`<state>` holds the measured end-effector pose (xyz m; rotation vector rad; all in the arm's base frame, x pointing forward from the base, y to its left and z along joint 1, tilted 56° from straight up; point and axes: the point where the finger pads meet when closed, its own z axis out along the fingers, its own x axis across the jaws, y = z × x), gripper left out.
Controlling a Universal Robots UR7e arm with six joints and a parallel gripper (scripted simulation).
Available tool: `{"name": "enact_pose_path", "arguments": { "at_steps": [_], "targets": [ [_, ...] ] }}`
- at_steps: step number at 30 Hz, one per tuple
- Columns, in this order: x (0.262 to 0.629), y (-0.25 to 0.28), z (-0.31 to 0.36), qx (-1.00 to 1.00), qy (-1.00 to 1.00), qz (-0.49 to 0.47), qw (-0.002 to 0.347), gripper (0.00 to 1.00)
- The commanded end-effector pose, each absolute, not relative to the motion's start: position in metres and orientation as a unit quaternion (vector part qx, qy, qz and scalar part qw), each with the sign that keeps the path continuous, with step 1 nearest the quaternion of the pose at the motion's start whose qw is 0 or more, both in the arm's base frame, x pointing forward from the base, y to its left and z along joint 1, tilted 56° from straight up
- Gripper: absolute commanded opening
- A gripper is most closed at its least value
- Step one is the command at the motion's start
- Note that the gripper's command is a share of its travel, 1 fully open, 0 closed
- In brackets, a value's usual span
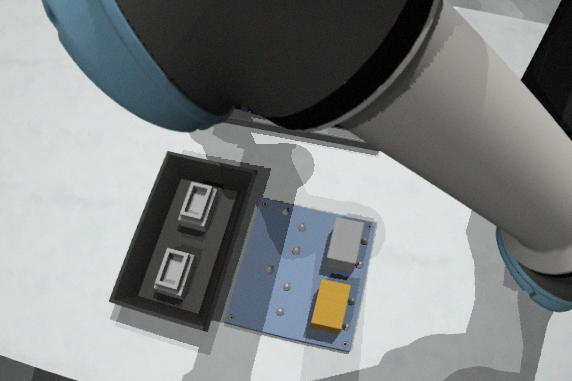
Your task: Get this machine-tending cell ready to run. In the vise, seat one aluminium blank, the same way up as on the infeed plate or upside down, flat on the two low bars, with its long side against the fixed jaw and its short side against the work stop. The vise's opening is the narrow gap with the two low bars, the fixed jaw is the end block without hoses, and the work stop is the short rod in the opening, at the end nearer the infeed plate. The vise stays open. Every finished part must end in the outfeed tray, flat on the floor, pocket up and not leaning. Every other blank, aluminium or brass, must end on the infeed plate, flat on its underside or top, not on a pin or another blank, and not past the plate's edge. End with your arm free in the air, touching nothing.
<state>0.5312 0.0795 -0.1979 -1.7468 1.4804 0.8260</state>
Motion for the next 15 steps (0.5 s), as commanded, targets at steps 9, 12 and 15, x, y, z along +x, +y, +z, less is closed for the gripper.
{"name": "enact_pose_path", "arguments": {
  "at_steps": [9, 12, 15],
  "targets": [
    [0.5295, 0.0827, -0.1946, -0.673, 0.57, 0.319, 0.346, 0.0],
    [0.5294, 0.0831, -0.194, -0.673, 0.57, 0.319, 0.346, 0.0],
    [0.5294, 0.0834, -0.1936, -0.673, 0.57, 0.319, 0.346, 0.0]
  ]
}}
